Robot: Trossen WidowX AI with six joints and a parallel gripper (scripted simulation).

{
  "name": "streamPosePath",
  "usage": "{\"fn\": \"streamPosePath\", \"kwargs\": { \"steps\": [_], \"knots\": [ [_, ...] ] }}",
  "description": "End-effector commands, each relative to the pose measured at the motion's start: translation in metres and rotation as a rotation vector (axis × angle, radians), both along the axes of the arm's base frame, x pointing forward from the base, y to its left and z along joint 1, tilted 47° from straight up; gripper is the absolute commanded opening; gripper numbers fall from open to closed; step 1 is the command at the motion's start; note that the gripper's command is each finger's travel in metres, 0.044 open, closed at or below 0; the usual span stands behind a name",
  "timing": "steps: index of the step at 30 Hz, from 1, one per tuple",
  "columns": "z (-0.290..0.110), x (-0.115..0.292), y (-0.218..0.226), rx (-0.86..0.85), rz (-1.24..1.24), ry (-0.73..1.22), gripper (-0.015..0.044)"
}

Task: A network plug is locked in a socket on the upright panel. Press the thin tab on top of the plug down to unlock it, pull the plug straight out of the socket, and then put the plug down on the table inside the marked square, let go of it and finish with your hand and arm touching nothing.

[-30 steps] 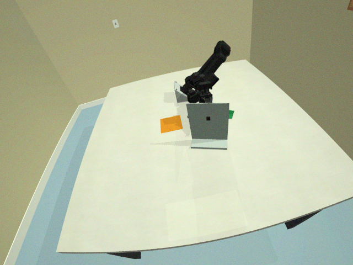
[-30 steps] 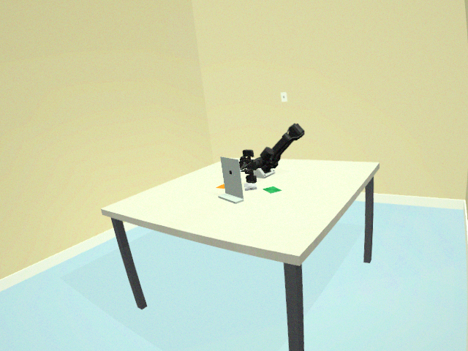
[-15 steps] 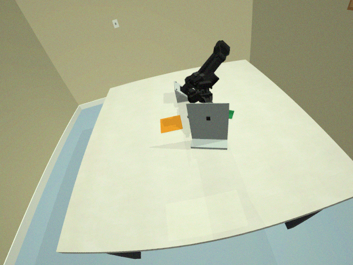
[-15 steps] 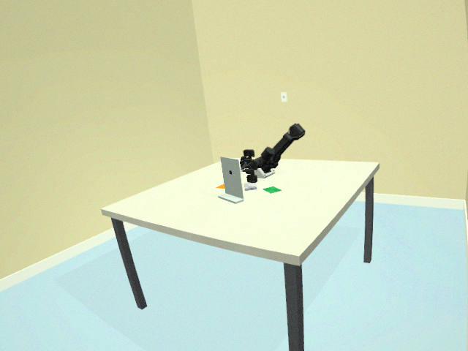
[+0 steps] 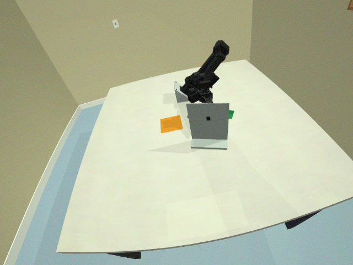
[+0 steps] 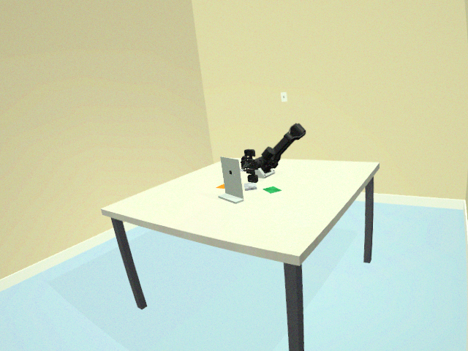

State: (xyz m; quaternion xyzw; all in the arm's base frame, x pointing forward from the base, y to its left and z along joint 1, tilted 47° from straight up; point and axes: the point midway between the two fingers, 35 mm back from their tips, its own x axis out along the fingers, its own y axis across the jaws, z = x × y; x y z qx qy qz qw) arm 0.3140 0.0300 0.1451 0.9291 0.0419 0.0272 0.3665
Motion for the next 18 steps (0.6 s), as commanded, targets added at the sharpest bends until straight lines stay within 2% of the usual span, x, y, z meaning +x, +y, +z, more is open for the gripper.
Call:
{"fn": "streamPosePath", "kwargs": {
  "steps": [1, 18],
  "knots": [
    [0.0009, -0.0014, -0.0007, 0.005, -0.006, -0.001, 0.0],
    [0.002, -0.0064, -0.0001, 0.005, -0.006, -0.001, 0.0]
  ]
}}
